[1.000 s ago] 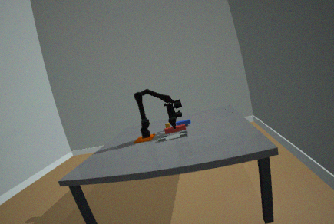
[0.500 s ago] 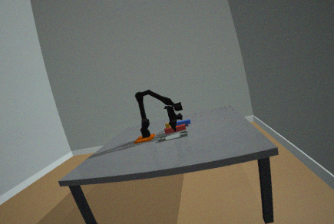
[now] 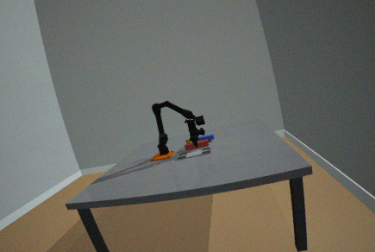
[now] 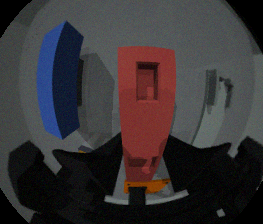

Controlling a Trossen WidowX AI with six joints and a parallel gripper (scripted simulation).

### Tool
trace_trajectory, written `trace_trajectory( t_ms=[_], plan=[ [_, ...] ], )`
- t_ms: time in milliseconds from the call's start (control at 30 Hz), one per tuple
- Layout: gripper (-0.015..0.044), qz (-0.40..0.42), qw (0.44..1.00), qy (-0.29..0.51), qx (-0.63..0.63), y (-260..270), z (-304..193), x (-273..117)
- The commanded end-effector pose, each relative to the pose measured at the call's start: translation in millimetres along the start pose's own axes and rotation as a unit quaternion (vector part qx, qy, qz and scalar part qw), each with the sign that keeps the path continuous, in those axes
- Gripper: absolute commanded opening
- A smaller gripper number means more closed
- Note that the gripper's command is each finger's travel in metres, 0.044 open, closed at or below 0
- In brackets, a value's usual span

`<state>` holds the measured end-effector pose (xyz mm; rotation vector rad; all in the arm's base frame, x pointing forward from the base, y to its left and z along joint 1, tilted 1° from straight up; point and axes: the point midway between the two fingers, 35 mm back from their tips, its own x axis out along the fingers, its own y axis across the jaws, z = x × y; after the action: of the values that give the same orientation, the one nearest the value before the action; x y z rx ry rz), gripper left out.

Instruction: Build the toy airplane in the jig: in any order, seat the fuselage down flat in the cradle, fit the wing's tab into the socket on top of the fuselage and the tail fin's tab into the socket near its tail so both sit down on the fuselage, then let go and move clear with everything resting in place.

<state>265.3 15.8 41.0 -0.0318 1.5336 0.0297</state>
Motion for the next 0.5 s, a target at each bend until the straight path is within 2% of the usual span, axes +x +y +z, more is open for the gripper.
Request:
trace_trajectory(
  t_ms=[0,167,467],
  plan=[
    [0.0131,-0.001,1.000,0.000,0.003,-0.4,0.0,0.6],
    [0.0000,-0.001,1.000,0.000,0.003,-0.3,2.6,-9.6],
    [0.0000,0.002,1.000,0.000,0.000,1.2,6.1,-35.5]
  ],
)
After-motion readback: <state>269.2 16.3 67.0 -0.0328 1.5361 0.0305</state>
